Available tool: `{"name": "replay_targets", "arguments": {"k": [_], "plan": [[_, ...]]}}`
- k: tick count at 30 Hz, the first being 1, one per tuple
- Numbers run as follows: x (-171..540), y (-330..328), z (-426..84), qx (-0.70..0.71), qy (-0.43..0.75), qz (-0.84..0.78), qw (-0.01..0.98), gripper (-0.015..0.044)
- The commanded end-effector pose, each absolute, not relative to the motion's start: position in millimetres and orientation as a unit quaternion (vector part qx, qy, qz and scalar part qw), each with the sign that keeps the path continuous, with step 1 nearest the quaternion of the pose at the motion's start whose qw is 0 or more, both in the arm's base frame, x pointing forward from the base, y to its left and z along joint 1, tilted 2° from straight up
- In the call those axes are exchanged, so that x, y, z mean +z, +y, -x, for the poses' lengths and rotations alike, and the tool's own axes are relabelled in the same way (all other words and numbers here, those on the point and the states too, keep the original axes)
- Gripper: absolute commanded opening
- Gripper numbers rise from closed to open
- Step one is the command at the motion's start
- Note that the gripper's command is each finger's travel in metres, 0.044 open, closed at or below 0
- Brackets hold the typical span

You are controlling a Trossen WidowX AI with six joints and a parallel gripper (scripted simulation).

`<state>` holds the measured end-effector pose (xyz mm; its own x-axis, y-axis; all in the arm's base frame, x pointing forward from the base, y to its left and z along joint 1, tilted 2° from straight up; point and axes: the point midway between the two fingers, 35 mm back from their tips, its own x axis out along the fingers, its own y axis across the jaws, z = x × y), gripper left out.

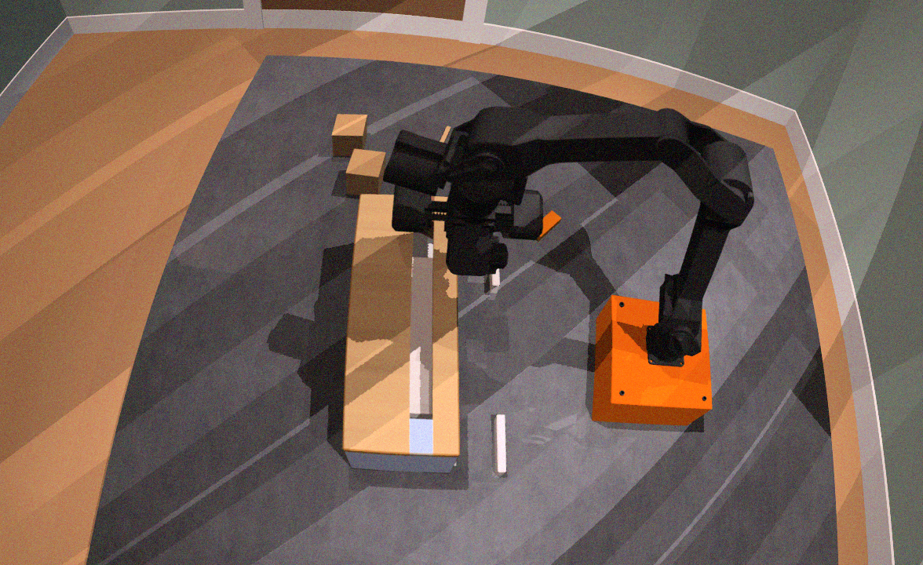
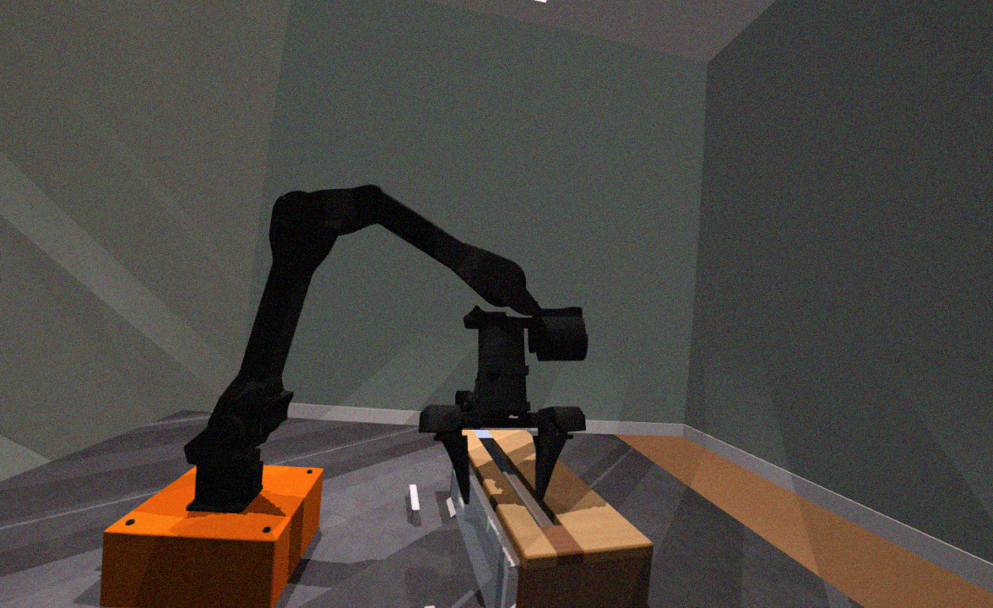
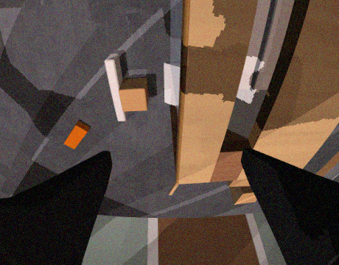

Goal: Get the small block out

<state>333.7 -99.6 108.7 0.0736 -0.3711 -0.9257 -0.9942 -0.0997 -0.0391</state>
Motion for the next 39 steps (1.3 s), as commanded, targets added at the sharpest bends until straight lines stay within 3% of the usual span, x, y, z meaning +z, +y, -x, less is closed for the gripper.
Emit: {"name": "replay_targets", "arguments": {"k": [1, 5, 12, 18, 28, 39], "plan": [[108.4, -99.8, -333.6, 0.398, 0.551, 0.619, 0.393, 0.0374], [108.4, -104.8, -330.5, 0.302, 0.603, 0.533, 0.512, 0.0285], [109.1, -115.6, -323.9, 0.080, 0.653, 0.285, 0.698, 0.0285], [110.5, -125.6, -317.8, -0.111, 0.629, 0.025, 0.769, 0.0285], [112.7, -134.3, -310.0, -0.326, 0.518, -0.327, 0.720, 0.0285], [115.5, -140.4, -303.5, -0.461, 0.362, -0.595, 0.550, 0.0285]]}}
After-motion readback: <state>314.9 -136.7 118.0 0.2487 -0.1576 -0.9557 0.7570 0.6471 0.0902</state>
